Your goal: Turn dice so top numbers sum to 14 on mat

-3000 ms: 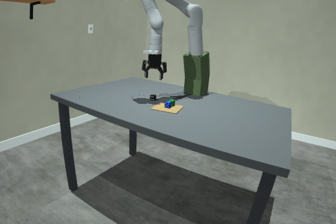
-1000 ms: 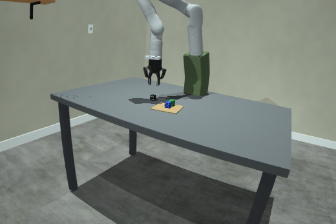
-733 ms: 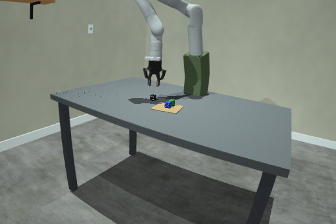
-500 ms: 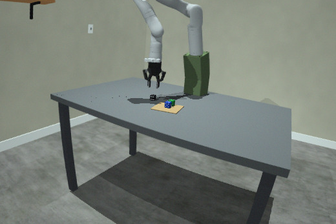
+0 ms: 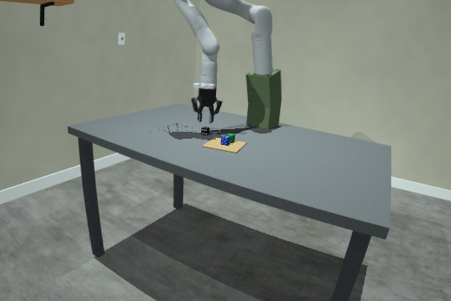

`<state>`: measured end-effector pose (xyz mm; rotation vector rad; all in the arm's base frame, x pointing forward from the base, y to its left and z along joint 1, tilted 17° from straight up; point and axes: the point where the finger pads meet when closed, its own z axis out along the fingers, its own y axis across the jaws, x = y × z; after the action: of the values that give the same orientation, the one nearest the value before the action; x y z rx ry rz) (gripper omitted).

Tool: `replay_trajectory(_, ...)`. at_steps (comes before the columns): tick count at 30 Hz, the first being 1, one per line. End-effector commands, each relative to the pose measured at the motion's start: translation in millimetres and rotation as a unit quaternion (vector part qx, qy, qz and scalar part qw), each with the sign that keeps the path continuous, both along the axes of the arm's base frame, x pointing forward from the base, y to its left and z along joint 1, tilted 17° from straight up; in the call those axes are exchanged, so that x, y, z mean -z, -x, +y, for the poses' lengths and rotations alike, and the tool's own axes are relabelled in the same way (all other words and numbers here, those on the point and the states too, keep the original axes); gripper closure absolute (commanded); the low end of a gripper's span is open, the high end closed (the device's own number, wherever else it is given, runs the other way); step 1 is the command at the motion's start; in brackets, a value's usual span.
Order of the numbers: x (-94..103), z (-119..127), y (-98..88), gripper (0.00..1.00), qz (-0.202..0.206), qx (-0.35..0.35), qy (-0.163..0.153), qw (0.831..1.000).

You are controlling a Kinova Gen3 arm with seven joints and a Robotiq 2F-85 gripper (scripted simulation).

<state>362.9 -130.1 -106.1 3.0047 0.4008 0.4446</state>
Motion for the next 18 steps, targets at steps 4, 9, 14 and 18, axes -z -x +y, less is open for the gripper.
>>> replay_trajectory(4,9.0,1.2,-0.1,0.54,0.003,0.0,-0.002,1.0)
replay_trajectory(9,11.5,1.0,-0.8,0.54,0.003,0.0,-0.002,1.0)
replay_trajectory(14,13.9,0.8,-1.4,0.54,0.003,0.0,-0.002,1.0)
replay_trajectory(18,14.6,0.8,-1.6,0.54,0.003,0.0,-0.002,1.0)
